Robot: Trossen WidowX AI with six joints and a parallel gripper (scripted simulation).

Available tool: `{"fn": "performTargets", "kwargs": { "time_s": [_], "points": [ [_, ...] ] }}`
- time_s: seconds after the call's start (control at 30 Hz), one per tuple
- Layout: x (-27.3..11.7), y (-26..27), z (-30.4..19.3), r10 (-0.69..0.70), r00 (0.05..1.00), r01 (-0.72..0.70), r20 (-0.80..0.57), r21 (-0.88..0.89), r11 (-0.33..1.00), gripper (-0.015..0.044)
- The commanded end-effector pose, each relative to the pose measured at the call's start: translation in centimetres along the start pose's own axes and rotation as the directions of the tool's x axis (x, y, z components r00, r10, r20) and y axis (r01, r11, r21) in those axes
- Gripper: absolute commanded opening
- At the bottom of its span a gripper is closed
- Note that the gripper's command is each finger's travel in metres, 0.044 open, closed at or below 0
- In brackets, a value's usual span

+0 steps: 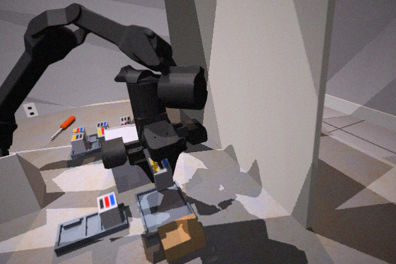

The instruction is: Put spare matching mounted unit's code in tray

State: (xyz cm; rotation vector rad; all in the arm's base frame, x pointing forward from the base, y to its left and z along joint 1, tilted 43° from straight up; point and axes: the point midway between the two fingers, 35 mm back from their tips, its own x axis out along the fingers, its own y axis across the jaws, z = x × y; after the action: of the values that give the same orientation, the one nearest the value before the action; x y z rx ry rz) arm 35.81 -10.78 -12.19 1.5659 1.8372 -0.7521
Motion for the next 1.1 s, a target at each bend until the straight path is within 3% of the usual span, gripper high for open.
{"fn": "performTargets", "kwargs": {
  "time_s": [0.0,1.07],
  "points": [
    [0.4,0.0,-0.1,0.003,1.000,-0.003,-0.003,0.006,1.000,0.0000],
    [2.9,-0.3,-0.2,0.003,1.000,-0.003,-0.006,0.006,1.000,0.0000]
  ]
}}
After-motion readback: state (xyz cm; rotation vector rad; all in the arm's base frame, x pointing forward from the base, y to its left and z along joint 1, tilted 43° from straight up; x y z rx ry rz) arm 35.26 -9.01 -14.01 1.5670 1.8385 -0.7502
